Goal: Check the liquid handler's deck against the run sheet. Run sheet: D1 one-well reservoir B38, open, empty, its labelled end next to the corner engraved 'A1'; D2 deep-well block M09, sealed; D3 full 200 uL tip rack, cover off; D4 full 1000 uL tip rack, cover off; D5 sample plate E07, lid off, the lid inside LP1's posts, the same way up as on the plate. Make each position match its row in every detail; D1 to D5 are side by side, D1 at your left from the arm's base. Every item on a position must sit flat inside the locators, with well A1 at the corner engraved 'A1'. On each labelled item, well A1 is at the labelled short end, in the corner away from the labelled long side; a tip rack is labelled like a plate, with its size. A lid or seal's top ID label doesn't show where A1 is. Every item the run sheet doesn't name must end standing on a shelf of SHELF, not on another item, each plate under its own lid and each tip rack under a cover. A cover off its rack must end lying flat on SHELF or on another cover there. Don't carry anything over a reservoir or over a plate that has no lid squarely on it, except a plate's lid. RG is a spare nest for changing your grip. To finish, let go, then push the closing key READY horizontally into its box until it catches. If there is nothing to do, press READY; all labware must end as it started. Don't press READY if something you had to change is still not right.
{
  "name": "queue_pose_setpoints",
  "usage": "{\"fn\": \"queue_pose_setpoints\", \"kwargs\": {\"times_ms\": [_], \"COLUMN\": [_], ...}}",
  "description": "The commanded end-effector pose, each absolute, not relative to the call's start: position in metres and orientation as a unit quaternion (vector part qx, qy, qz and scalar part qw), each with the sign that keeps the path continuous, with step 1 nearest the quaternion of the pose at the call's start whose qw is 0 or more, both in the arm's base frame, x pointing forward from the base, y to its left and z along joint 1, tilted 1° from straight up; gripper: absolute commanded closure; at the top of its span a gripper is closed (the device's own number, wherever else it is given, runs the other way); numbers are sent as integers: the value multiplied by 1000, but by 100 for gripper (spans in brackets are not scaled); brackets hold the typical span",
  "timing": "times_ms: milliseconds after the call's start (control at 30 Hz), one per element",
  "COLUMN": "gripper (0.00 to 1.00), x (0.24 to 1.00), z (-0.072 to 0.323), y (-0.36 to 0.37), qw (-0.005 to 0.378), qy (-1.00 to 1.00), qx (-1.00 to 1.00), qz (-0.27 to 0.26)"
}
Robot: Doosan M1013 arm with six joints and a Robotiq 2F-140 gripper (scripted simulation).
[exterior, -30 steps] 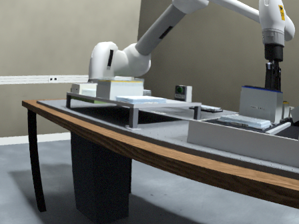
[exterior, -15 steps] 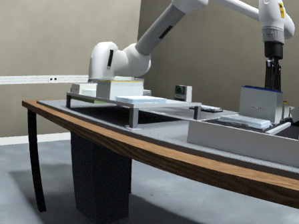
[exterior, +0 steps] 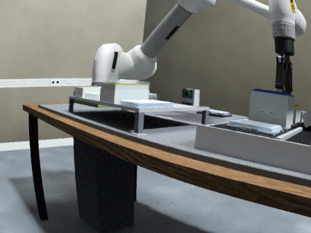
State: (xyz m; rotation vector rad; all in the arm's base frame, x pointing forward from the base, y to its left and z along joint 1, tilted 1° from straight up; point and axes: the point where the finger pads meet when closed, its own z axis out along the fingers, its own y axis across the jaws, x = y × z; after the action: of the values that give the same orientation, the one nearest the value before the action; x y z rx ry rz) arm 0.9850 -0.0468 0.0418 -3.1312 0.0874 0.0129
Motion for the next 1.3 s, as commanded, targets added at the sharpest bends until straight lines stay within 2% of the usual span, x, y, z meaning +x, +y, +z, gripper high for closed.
{"fn": "queue_pose_setpoints", "kwargs": {"times_ms": [0, 1267], "gripper": [34, 34], "x": [987, 987], "z": [56, 113], "y": [-43, -44], "qw": [6, 6], "qy": [28, 28], "qx": [-1000, -1000], "qz": [3, 3]}}
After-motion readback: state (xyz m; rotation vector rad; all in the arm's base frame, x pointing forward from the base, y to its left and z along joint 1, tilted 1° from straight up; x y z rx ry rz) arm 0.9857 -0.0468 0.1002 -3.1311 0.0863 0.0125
